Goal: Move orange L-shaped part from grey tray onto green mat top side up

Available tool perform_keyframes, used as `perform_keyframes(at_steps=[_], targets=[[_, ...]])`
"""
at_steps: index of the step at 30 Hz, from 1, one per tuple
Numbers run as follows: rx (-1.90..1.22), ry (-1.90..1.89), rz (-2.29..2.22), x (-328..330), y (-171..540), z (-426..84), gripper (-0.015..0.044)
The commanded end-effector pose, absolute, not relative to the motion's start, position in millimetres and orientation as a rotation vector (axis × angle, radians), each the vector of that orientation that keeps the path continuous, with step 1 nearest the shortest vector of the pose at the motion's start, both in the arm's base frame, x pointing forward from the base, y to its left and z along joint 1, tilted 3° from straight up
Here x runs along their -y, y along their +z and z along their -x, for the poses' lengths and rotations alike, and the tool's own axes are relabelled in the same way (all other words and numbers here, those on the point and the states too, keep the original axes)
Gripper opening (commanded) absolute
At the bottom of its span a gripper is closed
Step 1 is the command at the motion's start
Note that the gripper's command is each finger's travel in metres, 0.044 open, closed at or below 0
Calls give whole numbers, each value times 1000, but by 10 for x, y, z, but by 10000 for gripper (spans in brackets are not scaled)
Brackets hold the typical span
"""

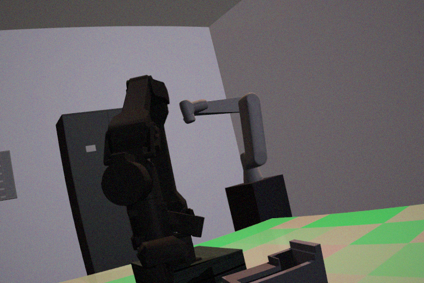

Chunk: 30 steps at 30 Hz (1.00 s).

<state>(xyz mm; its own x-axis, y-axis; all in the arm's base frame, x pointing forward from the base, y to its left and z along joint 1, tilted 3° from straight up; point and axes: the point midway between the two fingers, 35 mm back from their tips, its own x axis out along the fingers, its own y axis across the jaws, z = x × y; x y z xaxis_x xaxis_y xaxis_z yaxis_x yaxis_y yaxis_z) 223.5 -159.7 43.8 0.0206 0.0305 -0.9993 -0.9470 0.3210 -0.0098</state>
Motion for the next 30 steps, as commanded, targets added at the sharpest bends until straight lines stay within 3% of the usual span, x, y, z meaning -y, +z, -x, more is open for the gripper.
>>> perform_keyframes(at_steps=[1,5,15,20,24,30], targets=[[-1314,967,948,1599,428,-2234,0],[-1311,971,949,1596,431,-2234,0],[-1311,971,949,1599,455,-2237,263],[-1312,969,949,1634,842,-2259,394],[-1314,967,949,1627,1300,-2221,400],[-1308,953,957,1635,1284,-2242,400]])
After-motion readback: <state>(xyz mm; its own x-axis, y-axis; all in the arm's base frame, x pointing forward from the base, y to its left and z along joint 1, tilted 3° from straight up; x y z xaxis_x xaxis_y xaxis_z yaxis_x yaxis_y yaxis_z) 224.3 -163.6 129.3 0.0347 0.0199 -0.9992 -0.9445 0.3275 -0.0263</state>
